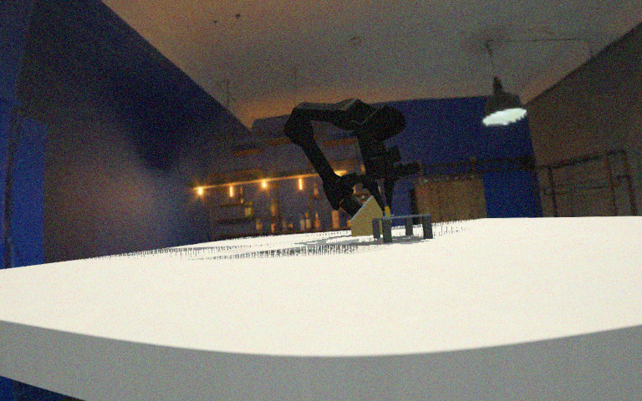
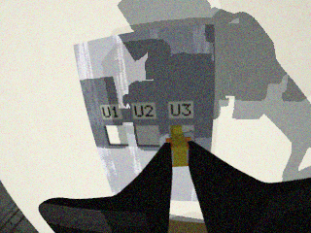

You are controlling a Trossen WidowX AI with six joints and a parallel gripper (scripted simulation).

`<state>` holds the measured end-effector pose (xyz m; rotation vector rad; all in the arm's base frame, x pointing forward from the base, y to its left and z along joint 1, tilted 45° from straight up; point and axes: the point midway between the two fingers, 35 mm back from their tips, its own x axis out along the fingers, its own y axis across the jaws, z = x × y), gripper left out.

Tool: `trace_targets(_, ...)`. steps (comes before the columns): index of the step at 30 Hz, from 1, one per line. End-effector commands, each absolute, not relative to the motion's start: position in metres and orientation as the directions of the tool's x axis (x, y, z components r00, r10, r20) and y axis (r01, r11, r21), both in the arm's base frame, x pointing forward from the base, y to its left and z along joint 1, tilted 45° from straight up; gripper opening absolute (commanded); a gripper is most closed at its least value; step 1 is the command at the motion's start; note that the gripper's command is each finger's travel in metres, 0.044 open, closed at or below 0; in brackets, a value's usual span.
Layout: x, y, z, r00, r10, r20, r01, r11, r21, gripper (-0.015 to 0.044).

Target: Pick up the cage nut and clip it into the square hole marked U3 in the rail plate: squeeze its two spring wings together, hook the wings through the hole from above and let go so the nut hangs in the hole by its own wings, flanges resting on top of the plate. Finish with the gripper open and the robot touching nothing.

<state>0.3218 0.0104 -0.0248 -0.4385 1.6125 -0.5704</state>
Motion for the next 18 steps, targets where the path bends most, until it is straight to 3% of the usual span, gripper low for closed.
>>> trace_targets(1, 0.3219, 0.0112, -0.0251, -0.120, -0.580, -0.806, 0.045, 0.808, -0.588, 0.0029)
trace_targets(18, 0.3218, 0.0095, -0.0245, -0.118, -0.552, -0.825, 0.048, 0.827, -0.560, 0.0029)
